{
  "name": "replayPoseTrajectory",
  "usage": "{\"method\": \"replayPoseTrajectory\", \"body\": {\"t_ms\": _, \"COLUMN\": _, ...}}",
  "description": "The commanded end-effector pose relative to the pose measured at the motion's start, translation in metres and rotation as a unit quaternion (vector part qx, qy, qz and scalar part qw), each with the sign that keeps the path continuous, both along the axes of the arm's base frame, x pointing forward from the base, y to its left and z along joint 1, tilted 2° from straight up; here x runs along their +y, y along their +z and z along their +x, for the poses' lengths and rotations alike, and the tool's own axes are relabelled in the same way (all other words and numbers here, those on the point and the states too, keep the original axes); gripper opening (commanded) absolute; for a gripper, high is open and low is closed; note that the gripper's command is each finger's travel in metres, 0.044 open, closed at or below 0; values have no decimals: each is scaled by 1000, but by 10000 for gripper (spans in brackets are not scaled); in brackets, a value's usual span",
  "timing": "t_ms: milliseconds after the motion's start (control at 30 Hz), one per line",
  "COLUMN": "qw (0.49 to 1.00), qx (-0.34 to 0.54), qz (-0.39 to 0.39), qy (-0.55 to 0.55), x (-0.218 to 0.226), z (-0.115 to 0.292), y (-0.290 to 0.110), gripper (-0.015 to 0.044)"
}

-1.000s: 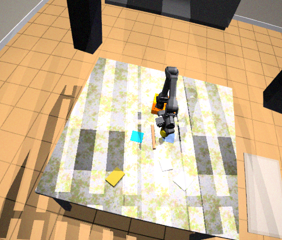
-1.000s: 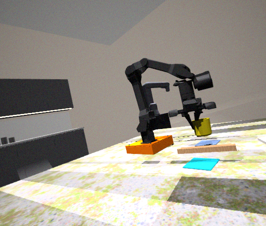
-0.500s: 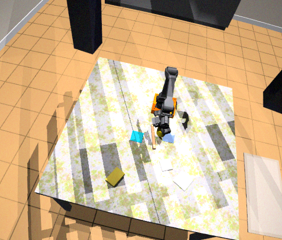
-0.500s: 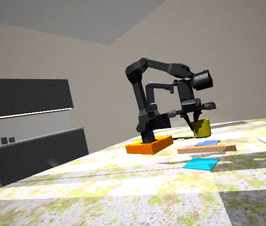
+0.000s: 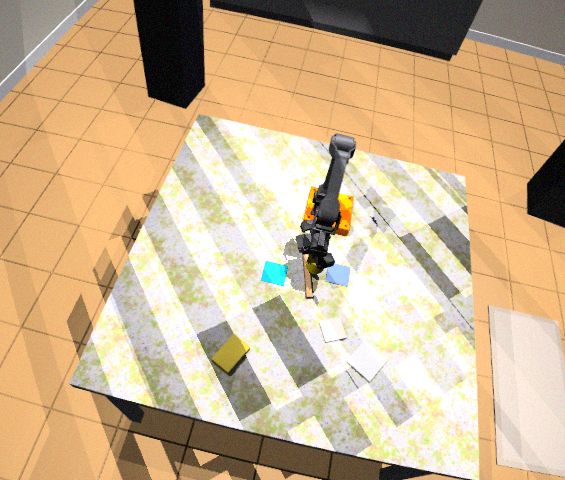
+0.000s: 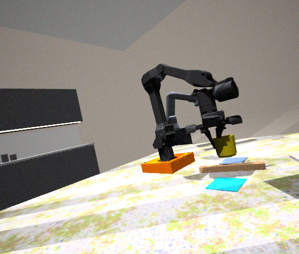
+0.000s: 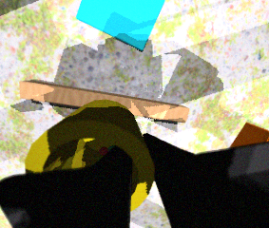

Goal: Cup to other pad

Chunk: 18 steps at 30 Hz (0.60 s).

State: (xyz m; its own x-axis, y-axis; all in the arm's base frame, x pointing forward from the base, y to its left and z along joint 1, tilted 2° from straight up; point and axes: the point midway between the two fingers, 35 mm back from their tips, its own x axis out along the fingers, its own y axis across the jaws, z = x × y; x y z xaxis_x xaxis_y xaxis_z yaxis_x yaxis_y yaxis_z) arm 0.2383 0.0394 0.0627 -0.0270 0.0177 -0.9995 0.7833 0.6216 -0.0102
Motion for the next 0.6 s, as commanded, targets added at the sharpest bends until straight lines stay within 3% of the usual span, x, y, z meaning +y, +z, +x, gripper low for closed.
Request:
{"method": "replayPoseTrajectory", "body": {"t_ms": 0, "qw": 1000, "qx": -3, "qz": -1, "qy": 2, "x": -6, "z": 5, "y": 1, "gripper": 0}}
{"method": "replayPoseTrajectory", "body": {"t_ms": 567, "qw": 1000, "qx": -4, "qz": -3, "qy": 2, "x": -37, "z": 16, "y": 0, "gripper": 0}}
